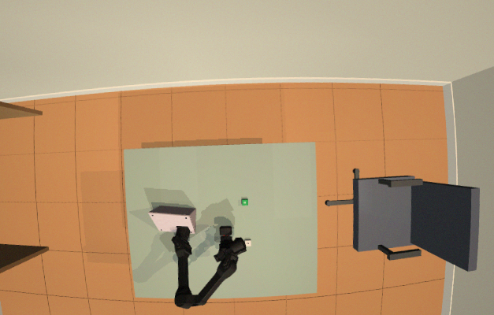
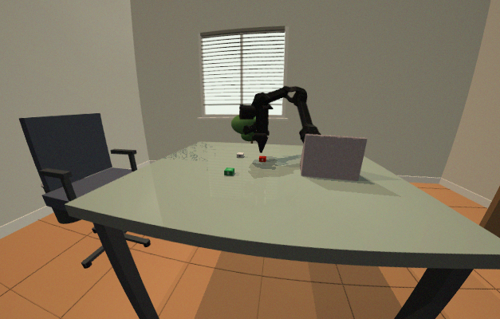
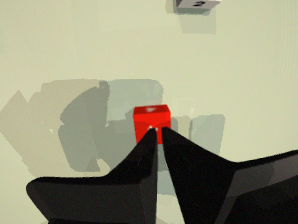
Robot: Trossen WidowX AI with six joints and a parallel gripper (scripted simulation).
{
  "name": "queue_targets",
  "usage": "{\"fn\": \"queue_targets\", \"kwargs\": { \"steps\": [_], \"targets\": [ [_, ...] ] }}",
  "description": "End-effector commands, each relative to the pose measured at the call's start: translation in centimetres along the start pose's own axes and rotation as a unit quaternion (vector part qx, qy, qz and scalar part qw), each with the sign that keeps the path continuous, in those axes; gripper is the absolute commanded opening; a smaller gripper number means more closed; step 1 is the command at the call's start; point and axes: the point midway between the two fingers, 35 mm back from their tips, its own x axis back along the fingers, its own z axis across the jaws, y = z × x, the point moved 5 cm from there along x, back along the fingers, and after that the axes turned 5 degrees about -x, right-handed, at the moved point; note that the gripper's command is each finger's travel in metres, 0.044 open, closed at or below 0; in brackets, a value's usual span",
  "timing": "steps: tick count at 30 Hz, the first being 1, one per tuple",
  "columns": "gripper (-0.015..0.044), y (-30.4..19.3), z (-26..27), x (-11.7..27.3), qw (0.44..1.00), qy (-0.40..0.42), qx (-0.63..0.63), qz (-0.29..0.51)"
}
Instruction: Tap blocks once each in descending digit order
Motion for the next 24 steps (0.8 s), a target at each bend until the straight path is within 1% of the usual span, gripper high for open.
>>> {"fn": "queue_targets", "kwargs": {
  "steps": [1, 12, 19, 24],
  "targets": [
    [0.002, -0.2, -0.1, -0.8, 1.0, -0.003, 0.005, 0.003],
    [0.002, -0.2, -0.1, -2.5, 1.0, -0.004, 0.005, 0.003],
    [0.002, -0.3, -0.1, -2.6, 1.0, -0.004, 0.005, 0.003],
    [0.002, -0.2, -0.1, 0.4, 1.0, -0.003, 0.005, 0.003]
  ]
}}
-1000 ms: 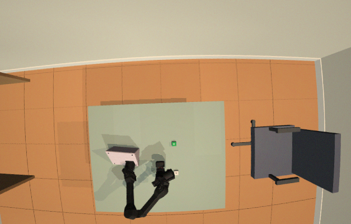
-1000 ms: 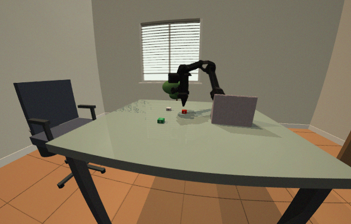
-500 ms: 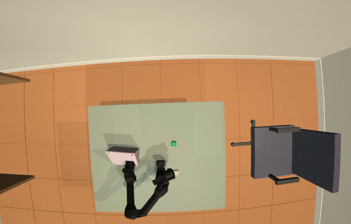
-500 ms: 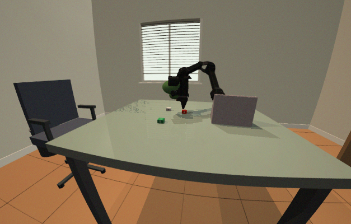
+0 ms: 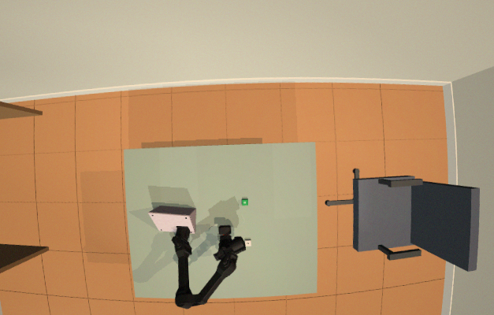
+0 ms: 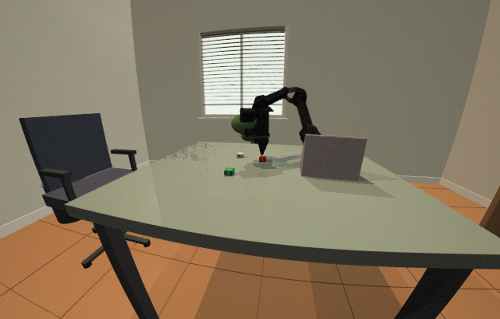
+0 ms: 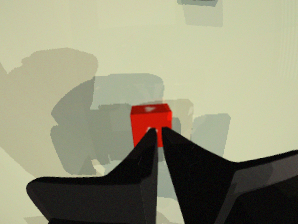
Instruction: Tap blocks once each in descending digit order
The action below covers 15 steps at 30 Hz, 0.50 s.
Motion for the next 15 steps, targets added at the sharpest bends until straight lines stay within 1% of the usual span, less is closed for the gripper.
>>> {"fn": "queue_targets", "kwargs": {
  "steps": [1, 4, 8, 10, 15],
  "targets": [
    [0.002, 0.1, 0.0, 1.5, 1.0, 0.003, -0.005, -0.003],
    [0.002, 0.2, 0.0, 2.3, 1.0, 0.004, -0.004, -0.003],
    [0.002, 0.3, 0.1, 7.6, 1.0, 0.005, -0.004, -0.002],
    [0.002, 0.1, 0.0, 9.3, 1.0, 0.004, -0.004, -0.002],
    [0.002, 0.3, 0.0, 9.6, 1.0, 0.004, -0.004, -0.002]
  ]
}}
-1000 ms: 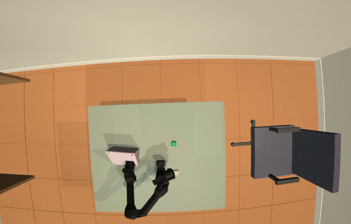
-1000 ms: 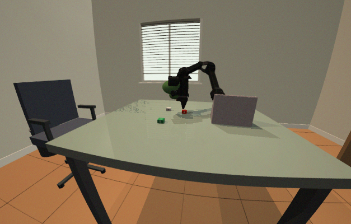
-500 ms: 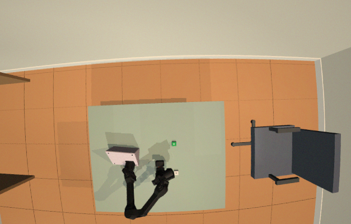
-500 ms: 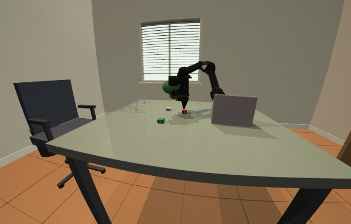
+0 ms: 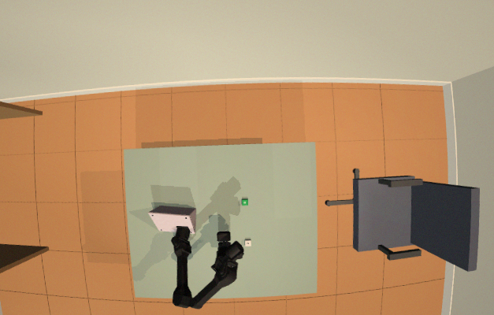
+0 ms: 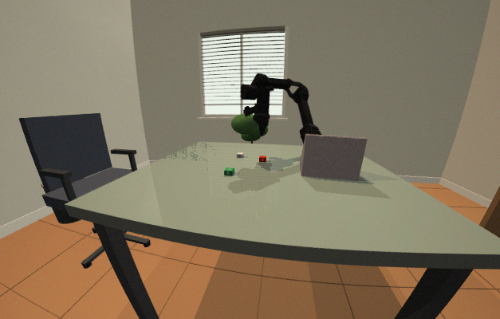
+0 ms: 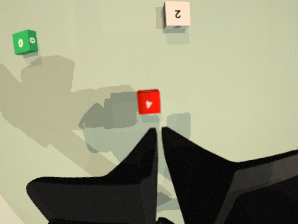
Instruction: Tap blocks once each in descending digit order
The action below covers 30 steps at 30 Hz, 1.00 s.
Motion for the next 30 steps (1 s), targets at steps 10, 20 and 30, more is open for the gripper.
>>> {"fn": "queue_targets", "kwargs": {
  "steps": [10, 20, 30],
  "targets": [
    [0.002, 10.6, -2.0, 0.5, 1.0, -0.003, 0.003, 0.0],
    [0.002, 12.5, -2.5, -3.2, 1.0, -0.003, -0.001, 0.002],
    [0.002, 12.2, -2.7, -8.1, 1.0, -0.005, -0.007, 0.006]
  ]
}}
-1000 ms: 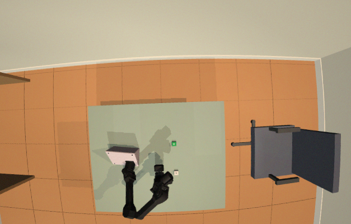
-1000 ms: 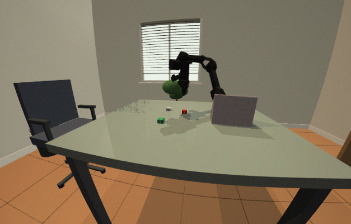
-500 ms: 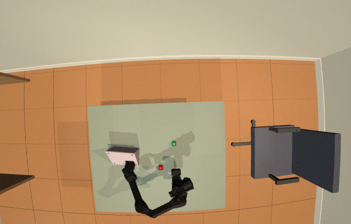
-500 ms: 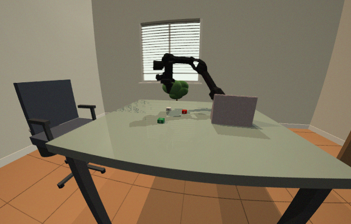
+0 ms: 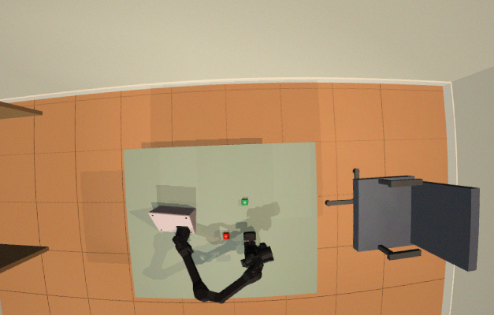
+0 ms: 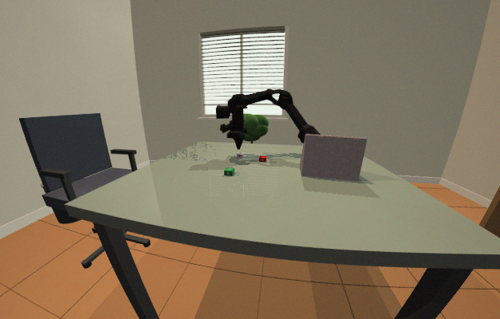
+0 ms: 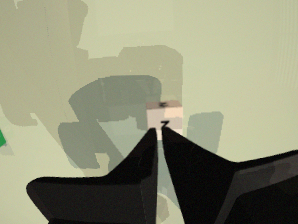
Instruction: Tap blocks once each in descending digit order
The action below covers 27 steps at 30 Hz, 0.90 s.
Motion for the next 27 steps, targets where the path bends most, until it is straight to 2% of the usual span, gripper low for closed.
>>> {"fn": "queue_targets", "kwargs": {
  "steps": [1, 19, 24, 27],
  "targets": [
    [0.002, -0.1, 0.0, -0.3, 1.0, -0.001, 0.003, -0.007],
    [0.002, 0.0, 0.0, -2.9, 1.0, -0.002, 0.003, -0.007],
    [0.002, 0.0, 0.0, -2.9, 1.0, -0.002, 0.003, -0.007],
    [0.002, 0.0, 0.1, -0.8, 1.0, 0.0, 0.002, -0.008]
  ]
}}
